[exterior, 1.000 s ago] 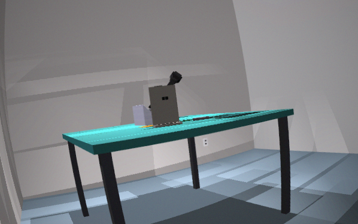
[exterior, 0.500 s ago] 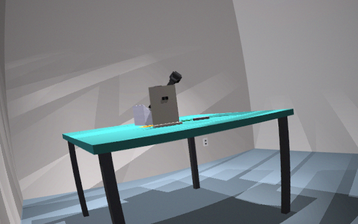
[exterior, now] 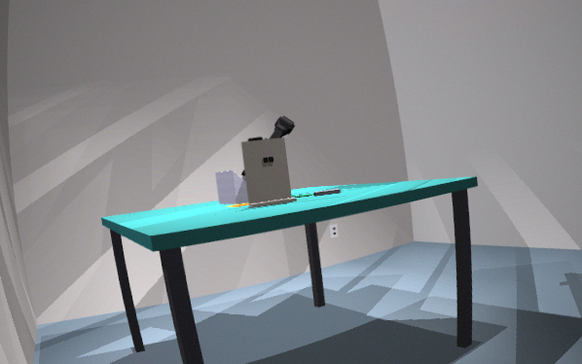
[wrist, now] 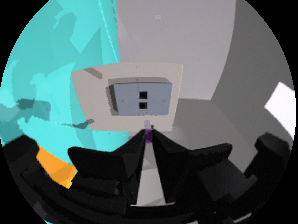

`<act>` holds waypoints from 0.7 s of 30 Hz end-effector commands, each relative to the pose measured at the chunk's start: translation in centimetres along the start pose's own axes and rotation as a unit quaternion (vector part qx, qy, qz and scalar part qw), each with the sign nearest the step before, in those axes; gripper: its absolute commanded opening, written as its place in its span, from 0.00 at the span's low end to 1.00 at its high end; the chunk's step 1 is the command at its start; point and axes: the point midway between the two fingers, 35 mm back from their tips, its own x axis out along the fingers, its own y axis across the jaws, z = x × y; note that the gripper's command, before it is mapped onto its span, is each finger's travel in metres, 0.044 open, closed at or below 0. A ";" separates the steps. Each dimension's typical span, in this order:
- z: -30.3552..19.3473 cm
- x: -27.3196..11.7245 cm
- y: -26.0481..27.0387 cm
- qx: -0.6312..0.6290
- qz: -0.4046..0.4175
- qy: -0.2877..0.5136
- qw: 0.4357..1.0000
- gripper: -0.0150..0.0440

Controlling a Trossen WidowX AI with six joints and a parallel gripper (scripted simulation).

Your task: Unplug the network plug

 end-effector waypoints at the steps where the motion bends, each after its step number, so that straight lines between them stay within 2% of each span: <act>1: 0.1 0.0 -0.8 -0.003 0.000 -0.004 1.000 0.25; 21: -0.2 -1.3 -4.1 -0.005 0.002 -0.004 1.000 0.25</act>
